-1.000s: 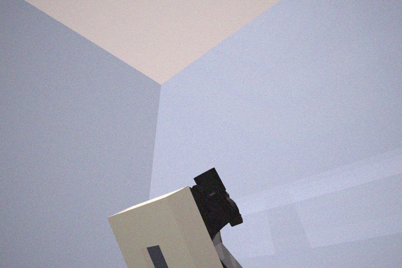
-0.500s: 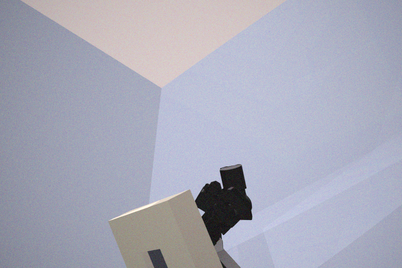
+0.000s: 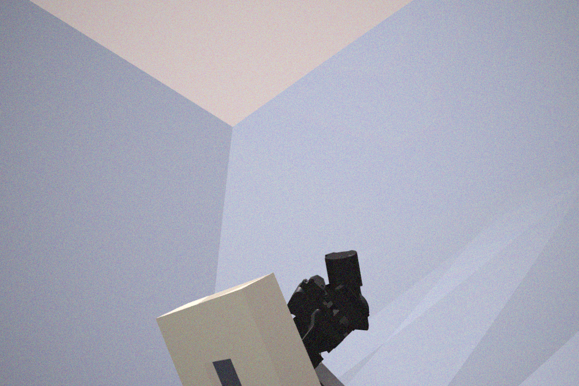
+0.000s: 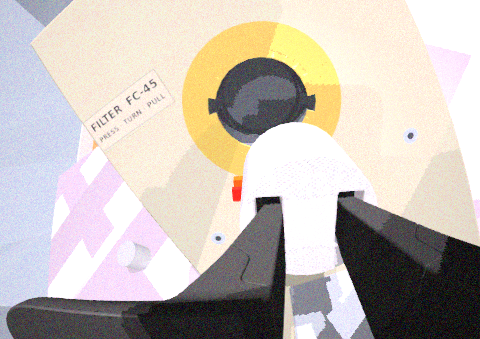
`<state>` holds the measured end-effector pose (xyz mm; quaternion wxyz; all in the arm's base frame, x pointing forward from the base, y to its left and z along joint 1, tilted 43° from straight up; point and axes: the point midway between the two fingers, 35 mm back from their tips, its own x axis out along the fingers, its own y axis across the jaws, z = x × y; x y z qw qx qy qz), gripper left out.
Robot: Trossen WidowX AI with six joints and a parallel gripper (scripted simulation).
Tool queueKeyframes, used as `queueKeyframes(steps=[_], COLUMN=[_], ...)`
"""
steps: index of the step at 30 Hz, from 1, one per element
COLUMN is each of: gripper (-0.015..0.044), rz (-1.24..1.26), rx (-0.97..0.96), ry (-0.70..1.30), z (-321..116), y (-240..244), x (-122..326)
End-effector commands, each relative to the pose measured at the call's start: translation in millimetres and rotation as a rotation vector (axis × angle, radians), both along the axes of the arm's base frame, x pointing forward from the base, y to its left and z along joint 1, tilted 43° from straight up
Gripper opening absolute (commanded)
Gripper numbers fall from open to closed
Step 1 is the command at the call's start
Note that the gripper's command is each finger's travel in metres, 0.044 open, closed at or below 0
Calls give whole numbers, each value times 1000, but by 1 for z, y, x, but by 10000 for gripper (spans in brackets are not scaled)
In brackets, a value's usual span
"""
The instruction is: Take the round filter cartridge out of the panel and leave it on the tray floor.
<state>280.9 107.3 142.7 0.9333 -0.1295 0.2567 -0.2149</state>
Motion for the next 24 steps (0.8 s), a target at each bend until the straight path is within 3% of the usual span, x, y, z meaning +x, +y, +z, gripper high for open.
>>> queueKeyframes(steps=[1,13,17,24], gripper=[0,0,96,96], rz=[-3,-3,1,1], rx=[9,9,-2,-2], ry=[-13,-12,2,2], z=[-7,-31,-28,-28], y=[-7,-27,-24,-24], x=[-7,-26,-23,-23])
